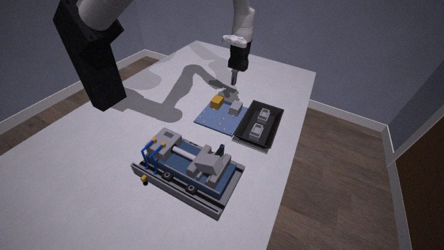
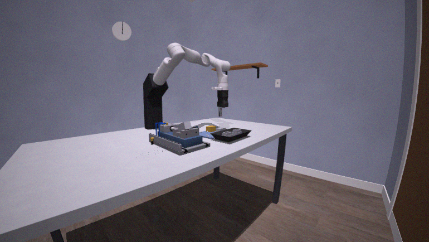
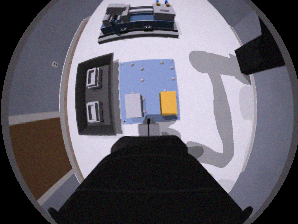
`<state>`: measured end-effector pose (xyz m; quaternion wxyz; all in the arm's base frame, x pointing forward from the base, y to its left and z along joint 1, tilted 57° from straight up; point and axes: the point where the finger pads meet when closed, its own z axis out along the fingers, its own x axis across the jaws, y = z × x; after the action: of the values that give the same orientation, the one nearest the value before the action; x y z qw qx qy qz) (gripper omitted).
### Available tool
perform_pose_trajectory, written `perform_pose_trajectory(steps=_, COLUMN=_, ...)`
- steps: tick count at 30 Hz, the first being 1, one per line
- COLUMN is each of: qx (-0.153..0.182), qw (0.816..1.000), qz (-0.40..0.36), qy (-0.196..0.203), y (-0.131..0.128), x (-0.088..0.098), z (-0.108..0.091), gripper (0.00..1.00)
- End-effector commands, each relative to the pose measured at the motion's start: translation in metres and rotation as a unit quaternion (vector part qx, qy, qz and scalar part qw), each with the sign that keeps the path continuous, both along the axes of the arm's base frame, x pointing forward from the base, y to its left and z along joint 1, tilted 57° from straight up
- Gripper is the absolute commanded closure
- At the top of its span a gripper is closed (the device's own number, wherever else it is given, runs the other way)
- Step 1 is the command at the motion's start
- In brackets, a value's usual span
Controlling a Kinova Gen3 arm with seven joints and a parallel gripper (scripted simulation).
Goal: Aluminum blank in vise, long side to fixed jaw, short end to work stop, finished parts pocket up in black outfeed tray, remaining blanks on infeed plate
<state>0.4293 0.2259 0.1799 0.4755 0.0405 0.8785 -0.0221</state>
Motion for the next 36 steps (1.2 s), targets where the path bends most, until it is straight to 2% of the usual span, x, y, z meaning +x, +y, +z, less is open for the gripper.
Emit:
perform_pose_trajectory(steps=1, qx=-0.003, qw=1.000, qz=0.003, qy=0.000, y=0.000, x=0.002, z=-0.001, gripper=1.00)
perform_pose_trajectory(steps=16, qx=-0.002, qw=1.000, qz=0.001, qy=-0.001, y=0.000, x=-0.004, z=0.003, gripper=1.00)
perform_pose_trajectory(steps=36, qx=-0.004, qw=1.000, qz=-0.001, qy=0.001, y=0.002, x=-0.043, z=0.027, gripper=1.00)
